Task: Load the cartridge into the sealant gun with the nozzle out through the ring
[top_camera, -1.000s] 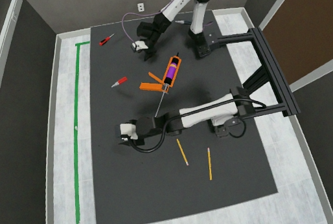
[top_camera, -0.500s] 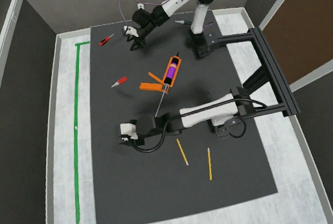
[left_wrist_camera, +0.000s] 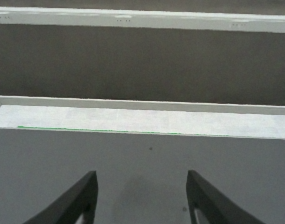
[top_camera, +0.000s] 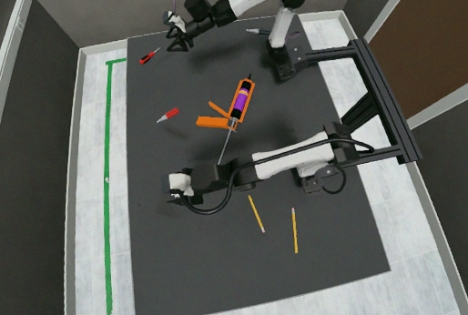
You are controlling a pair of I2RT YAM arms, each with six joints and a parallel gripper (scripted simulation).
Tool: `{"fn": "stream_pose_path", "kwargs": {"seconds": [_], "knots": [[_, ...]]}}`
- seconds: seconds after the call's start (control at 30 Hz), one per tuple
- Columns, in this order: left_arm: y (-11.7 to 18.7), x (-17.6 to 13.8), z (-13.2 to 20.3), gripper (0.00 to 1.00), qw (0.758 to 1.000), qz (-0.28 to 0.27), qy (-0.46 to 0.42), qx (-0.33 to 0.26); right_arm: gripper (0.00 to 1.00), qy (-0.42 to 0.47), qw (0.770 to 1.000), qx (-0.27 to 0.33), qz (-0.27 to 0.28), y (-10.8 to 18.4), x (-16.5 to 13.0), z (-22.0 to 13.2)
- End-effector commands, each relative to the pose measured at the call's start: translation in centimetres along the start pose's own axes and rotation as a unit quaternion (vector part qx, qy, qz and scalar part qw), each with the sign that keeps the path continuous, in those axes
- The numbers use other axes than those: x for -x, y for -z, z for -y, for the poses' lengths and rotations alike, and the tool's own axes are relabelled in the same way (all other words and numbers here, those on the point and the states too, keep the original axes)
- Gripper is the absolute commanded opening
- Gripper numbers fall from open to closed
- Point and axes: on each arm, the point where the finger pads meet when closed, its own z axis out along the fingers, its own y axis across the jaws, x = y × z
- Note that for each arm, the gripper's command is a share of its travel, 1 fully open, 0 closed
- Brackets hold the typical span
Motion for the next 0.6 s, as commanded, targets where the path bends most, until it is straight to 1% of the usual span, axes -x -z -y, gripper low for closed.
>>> {"fn": "stream_pose_path", "kwargs": {"seconds": [0.0,0.03,0.13,0.17,0.2,0.23,0.4,0.5,0.57], "knots": [[-0.1,-0.9,0.1,0.5,1.0,-0.012,-0.004,-0.004,0.72,-0.013,0.997,0.002,0.073,1.7,4.9,0.3],[-0.1,-0.6,0.1,0.5,1.0,-0.009,-0.004,-0.004,0.72,-0.013,0.997,0.0,0.075,1.7,5.1,0.5],[-0.1,-0.4,0.1,0.5,1.0,-0.006,-0.004,-0.004,0.72,-0.005,0.998,-0.013,0.059,1.2,4.2,0.9],[-0.1,-0.4,0.1,0.5,1.0,-0.006,-0.004,-0.004,0.72,0.001,0.998,-0.012,0.054,1.5,3.8,0.9],[-0.1,-0.4,0.1,0.5,1.0,-0.005,-0.004,-0.003,0.72,0.002,0.998,-0.011,0.058,1.8,4.2,0.7],[-0.1,-0.4,0.1,0.5,1.0,-0.005,-0.004,-0.003,0.72,0.003,0.999,-0.009,0.052,1.6,3.9,0.6],[-0.2,-0.4,0.0,0.5,1.0,-0.005,-0.004,-0.003,0.72,0.005,1.0,-0.007,-0.001,0.9,0.0,0.4],[-0.2,-0.4,0.0,0.5,1.0,-0.005,-0.004,-0.003,0.72,0.005,1.0,-0.007,0.004,0.7,0.3,0.5],[-0.2,-0.4,0.0,0.5,1.0,-0.004,-0.004,-0.002,0.72,0.005,1.0,-0.004,-0.006,0.8,-0.4,0.3]]}}
